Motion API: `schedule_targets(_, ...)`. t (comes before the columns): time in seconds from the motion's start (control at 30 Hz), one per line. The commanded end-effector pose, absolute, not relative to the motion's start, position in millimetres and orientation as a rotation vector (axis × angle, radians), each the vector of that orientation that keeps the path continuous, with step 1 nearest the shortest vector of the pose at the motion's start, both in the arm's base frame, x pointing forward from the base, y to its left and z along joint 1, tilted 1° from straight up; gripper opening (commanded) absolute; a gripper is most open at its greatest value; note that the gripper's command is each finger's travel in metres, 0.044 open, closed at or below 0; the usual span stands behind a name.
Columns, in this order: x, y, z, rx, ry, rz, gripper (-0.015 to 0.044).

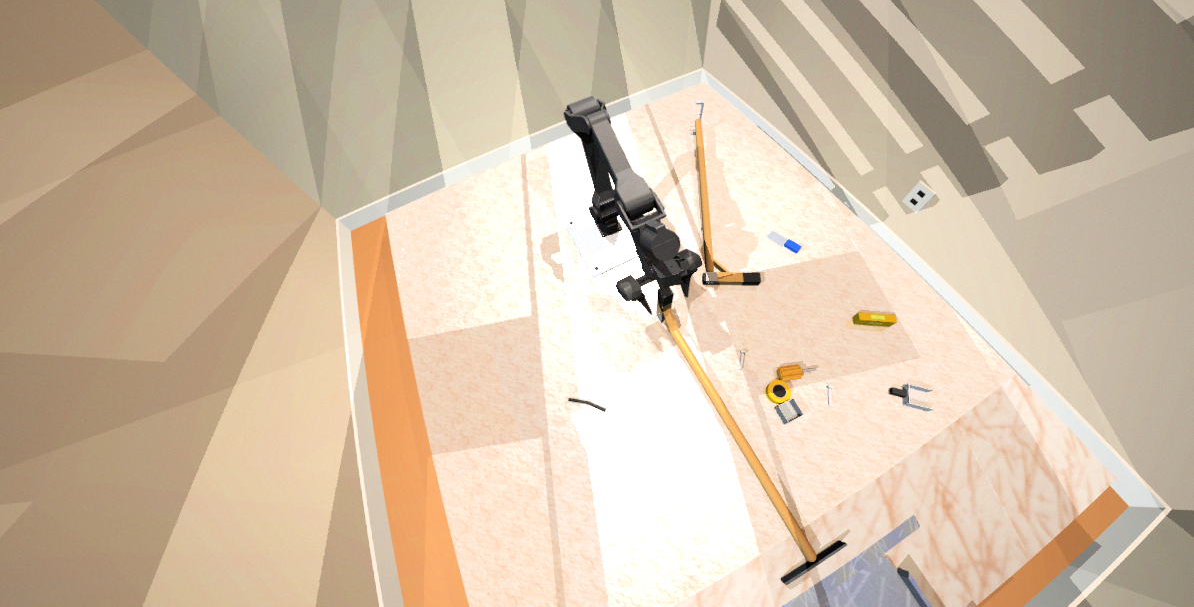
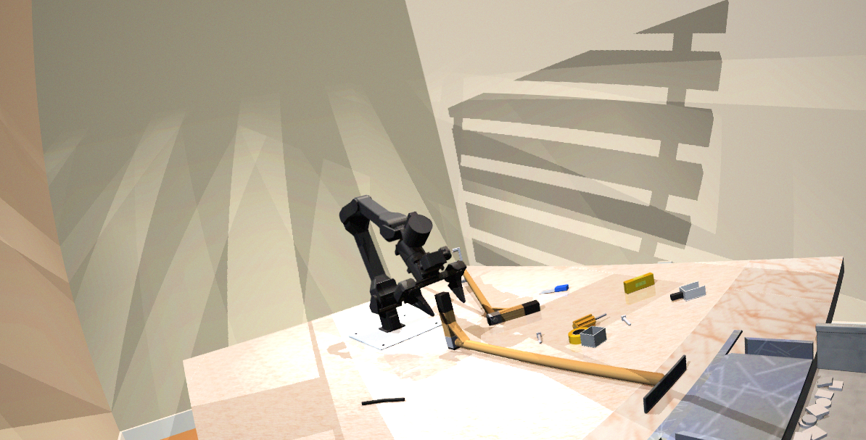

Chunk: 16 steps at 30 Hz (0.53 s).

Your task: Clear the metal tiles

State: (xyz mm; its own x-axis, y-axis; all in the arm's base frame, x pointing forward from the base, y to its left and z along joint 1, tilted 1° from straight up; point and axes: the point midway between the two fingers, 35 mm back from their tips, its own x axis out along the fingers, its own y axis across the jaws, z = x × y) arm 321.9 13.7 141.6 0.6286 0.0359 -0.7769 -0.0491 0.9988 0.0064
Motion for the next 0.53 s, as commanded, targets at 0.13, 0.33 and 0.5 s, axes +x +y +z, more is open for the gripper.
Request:
schedule_targets(0.13,319,13,168,-0.016,0.876,0.049,0.0440)
schedule_targets(0.33,314,13,185,-0.016,0.876,0.049,0.0440)
schedule_targets(0.5,309,13,199,-0.016,0.877,0.049,0.0440)
